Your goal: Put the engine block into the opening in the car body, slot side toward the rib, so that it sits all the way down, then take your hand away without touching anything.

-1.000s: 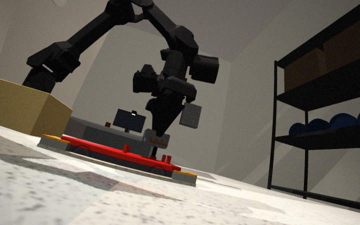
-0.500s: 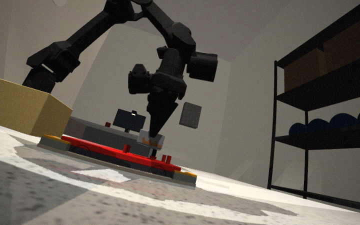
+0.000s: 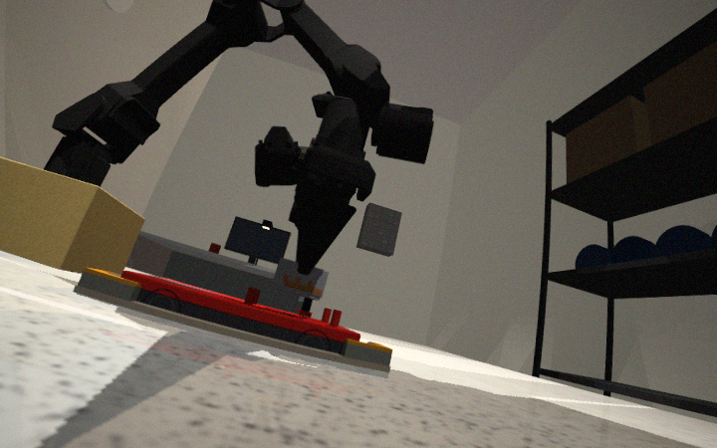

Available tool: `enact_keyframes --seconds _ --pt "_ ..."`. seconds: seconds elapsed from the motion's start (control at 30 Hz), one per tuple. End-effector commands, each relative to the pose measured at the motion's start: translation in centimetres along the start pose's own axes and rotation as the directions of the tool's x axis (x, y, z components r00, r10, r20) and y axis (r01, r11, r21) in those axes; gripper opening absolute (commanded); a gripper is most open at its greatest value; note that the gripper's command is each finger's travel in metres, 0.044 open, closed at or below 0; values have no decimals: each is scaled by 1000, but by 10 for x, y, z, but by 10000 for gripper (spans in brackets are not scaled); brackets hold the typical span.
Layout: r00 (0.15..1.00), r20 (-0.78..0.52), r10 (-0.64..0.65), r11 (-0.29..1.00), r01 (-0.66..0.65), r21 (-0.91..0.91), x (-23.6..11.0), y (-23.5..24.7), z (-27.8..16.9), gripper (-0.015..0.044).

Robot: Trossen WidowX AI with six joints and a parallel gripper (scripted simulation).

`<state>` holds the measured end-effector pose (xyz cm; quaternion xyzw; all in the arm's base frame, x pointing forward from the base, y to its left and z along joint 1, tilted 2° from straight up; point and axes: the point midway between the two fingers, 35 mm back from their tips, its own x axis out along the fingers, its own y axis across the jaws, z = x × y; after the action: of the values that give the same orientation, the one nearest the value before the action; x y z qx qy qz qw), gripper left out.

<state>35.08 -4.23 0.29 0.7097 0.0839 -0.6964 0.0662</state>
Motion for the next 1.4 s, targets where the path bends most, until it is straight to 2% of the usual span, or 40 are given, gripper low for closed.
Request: enact_keyframes --seconds 0.0,1.37 --pt "1000 0 4 1000 -4 -8 0 1 0 158" --pt "1000 0 4 1000 -4 29 0 2 -1 158"
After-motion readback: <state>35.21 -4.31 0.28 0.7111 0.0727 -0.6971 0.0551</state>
